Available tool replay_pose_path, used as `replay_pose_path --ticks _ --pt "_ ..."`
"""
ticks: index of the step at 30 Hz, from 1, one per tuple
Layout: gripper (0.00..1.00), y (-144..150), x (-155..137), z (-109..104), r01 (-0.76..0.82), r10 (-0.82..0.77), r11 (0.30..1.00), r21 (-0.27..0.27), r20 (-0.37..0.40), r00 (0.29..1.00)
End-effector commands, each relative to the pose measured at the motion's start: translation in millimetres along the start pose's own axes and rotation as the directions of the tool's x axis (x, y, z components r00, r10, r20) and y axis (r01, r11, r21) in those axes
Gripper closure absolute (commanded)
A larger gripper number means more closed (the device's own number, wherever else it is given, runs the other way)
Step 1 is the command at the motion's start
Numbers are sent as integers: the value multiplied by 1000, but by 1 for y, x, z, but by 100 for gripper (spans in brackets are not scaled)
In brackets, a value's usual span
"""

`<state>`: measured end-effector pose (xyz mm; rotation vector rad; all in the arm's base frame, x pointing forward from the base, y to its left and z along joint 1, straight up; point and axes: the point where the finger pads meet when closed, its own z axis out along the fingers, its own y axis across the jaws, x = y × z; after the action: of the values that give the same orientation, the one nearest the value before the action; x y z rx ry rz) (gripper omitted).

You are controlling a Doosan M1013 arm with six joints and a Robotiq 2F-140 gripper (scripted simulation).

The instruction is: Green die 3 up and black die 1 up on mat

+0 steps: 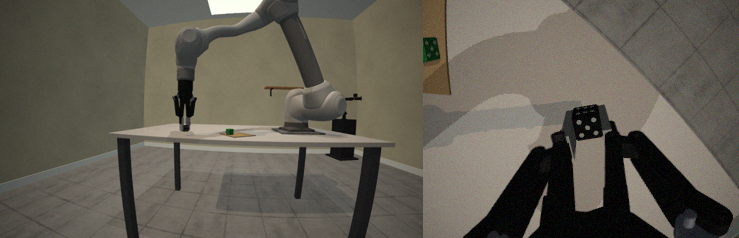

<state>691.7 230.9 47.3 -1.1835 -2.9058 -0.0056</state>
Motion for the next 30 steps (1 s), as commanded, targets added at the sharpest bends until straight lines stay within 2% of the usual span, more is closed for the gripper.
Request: replay_pose_path --ticks 1,6,10,24,28,30 --pt "76 0 0 -18 0 0 1000 0 0 1000" --pt "76 0 0 -56 0 0 1000 0 0 1000" --pt "76 0 0 -74 0 0 1000 0 0 1000" --pt "76 0 0 -78 5 -5 1000 0 0 1000" --pt "76 1 0 -77 102 -102 995 0 0 995" --pt "76 1 0 -77 102 -102 995 0 0 995"
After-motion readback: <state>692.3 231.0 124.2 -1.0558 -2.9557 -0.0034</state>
